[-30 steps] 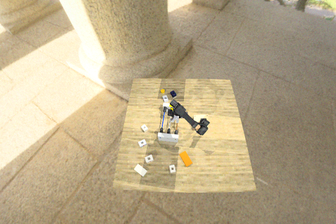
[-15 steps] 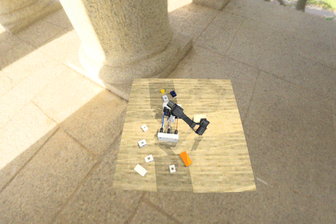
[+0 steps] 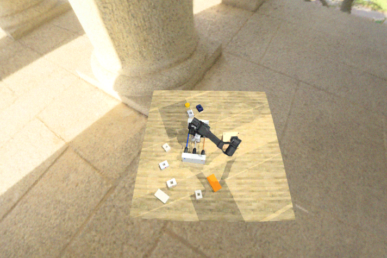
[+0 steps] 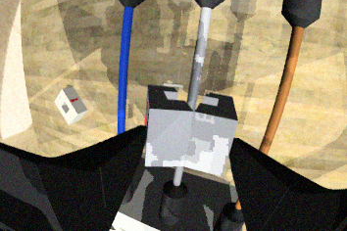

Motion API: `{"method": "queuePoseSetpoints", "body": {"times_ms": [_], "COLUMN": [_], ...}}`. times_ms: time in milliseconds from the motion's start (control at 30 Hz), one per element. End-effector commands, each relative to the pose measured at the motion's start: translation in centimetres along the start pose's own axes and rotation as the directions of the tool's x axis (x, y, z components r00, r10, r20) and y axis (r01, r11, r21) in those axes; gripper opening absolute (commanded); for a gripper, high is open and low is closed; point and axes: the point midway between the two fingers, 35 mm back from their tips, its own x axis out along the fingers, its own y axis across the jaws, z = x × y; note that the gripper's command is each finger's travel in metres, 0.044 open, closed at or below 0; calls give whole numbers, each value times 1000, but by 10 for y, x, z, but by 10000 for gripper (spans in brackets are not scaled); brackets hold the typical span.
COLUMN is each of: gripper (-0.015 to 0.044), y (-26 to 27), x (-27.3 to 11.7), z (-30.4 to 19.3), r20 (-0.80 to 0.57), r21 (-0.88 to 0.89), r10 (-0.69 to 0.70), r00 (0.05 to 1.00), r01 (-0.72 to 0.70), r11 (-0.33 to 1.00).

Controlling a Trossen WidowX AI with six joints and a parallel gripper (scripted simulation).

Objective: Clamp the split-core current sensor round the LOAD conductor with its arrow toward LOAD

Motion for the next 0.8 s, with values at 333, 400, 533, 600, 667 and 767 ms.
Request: {"method": "queuePoseSetpoints", "body": {"times_ms": [333, 400, 533, 600, 667, 767], "gripper": [0, 0, 0, 0, 0, 0], "y": [-2, -3, -1, -1, -1, -1], "x": [25, 27, 22, 22, 22, 22], "z": [-1, -1, -1, -1, -1, -1], "r20": [-8, -9, -3, -3, -3, -3], "r21": [7, 7, -1, -1, -1, -1], "r10": [-1, -1, 0, 0, 0, 0], "r00": [1000, 1000, 1000, 1000, 1000, 1000], "r01": [1, 1, 0, 0, 0, 0], "r11": [1000, 1000, 1000, 1000, 1000, 1000]}}
